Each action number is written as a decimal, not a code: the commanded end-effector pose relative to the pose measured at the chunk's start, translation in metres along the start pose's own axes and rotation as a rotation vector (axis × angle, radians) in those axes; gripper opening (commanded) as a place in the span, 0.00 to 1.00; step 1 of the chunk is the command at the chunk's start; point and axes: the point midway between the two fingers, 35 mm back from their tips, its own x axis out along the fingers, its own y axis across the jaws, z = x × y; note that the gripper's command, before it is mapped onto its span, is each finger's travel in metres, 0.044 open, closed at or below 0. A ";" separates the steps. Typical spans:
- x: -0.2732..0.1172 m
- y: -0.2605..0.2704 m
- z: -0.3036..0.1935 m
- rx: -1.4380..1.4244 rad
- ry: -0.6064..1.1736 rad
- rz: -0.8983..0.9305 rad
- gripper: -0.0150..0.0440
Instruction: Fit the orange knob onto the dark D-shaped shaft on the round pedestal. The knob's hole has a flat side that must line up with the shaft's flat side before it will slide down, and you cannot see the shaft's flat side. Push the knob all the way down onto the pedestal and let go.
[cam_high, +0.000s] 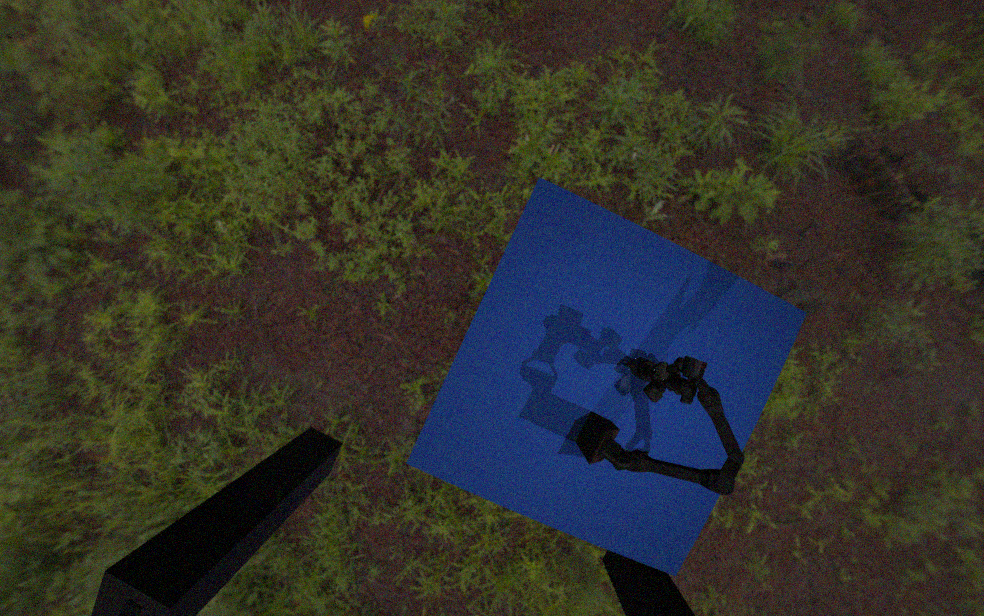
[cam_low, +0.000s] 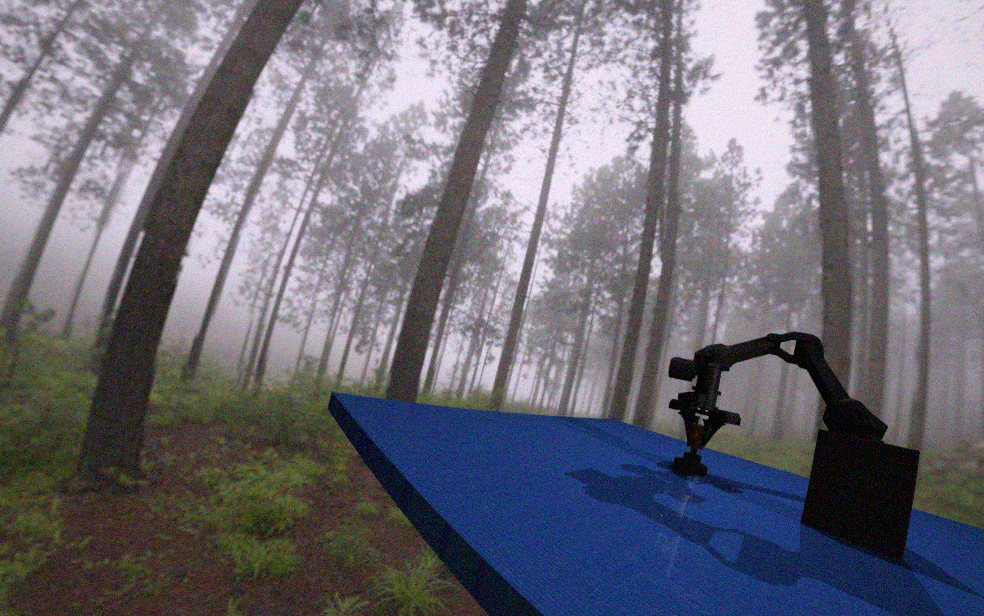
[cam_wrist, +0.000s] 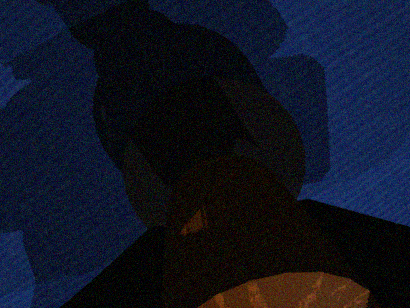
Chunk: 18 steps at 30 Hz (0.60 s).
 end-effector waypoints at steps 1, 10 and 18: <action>0.000 0.000 -0.001 -0.002 0.001 -0.002 0.25; -0.005 -0.002 0.000 -0.056 0.001 -0.002 0.25; -0.003 -0.002 0.002 -0.211 0.001 -0.002 0.25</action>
